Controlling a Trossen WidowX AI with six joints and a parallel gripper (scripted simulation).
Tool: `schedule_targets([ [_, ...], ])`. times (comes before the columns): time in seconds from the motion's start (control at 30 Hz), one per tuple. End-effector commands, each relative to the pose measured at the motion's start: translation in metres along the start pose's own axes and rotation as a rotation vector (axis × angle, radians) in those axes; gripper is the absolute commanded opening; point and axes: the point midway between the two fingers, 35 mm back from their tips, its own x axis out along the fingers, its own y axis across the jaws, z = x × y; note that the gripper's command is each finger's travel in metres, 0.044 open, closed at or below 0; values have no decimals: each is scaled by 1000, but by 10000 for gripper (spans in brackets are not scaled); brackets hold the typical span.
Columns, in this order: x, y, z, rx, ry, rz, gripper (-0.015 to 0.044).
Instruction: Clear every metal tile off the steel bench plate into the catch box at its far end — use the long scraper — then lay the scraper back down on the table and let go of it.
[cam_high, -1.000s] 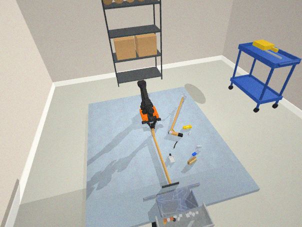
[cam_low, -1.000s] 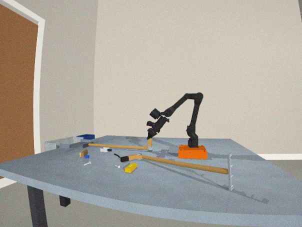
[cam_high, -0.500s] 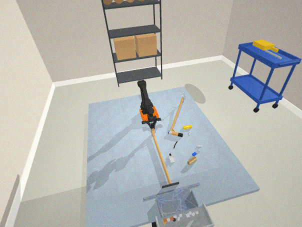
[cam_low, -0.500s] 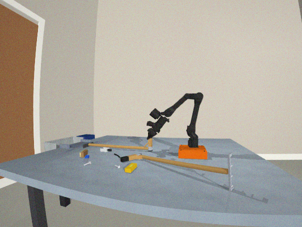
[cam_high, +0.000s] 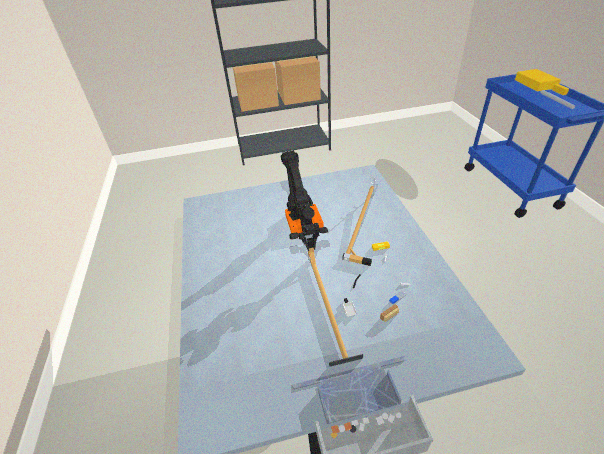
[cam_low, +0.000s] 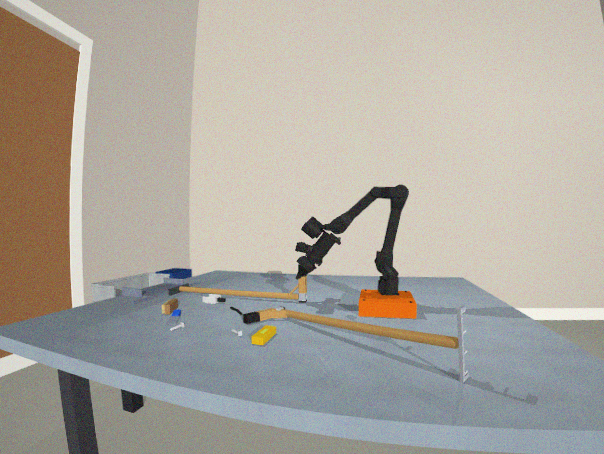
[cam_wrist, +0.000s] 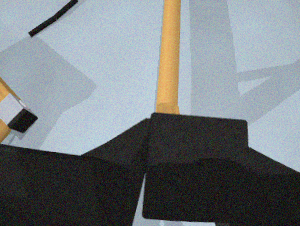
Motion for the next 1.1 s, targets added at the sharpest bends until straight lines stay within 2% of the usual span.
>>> schedule_targets([
  [0.0,0,0,-2,6,5,-4,0],
  [0.7,3,-5,-4,6,5,-4,0],
  [1.07,2,-3,-4,3,9,0,289],
])
